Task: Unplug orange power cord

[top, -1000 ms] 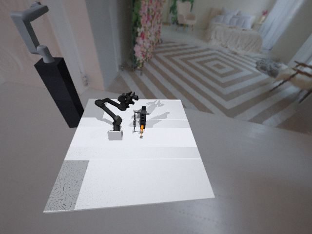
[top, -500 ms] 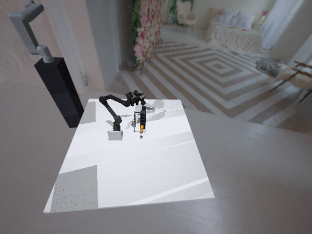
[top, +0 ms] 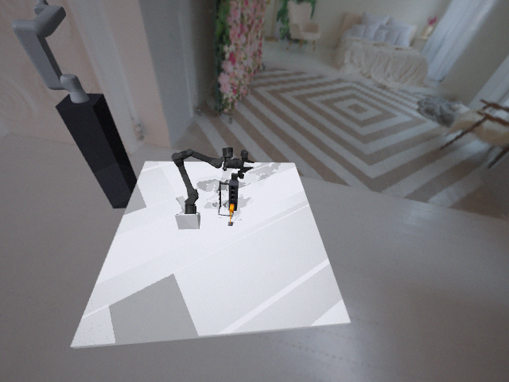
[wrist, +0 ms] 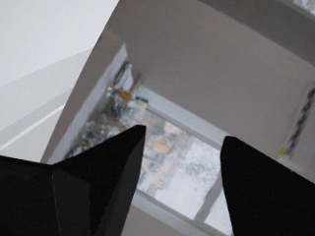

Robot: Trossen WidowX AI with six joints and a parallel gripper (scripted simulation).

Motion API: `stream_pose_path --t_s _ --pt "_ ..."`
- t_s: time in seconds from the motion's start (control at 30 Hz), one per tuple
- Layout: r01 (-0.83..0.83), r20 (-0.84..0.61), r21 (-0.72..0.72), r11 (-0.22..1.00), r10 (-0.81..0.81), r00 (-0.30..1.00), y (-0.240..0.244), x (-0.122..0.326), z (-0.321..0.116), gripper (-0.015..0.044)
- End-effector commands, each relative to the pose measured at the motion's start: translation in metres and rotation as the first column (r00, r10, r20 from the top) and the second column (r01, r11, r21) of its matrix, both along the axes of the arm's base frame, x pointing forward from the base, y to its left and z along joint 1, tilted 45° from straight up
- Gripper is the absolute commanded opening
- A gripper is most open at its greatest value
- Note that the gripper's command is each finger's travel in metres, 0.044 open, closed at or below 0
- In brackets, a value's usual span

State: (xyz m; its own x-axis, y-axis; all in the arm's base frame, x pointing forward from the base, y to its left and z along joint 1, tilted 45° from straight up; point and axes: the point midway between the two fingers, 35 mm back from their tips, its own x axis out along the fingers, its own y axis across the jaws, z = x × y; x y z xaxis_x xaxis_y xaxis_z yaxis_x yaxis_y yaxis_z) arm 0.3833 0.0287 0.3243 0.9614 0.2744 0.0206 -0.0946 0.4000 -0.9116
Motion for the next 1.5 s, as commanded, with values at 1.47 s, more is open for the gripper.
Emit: stream_pose_path --t_s 1.47 --pt "0.239 -0.502 -0.836 -0.493 0.865 0.027 -0.084 -0.130 -0.296 0.0160"
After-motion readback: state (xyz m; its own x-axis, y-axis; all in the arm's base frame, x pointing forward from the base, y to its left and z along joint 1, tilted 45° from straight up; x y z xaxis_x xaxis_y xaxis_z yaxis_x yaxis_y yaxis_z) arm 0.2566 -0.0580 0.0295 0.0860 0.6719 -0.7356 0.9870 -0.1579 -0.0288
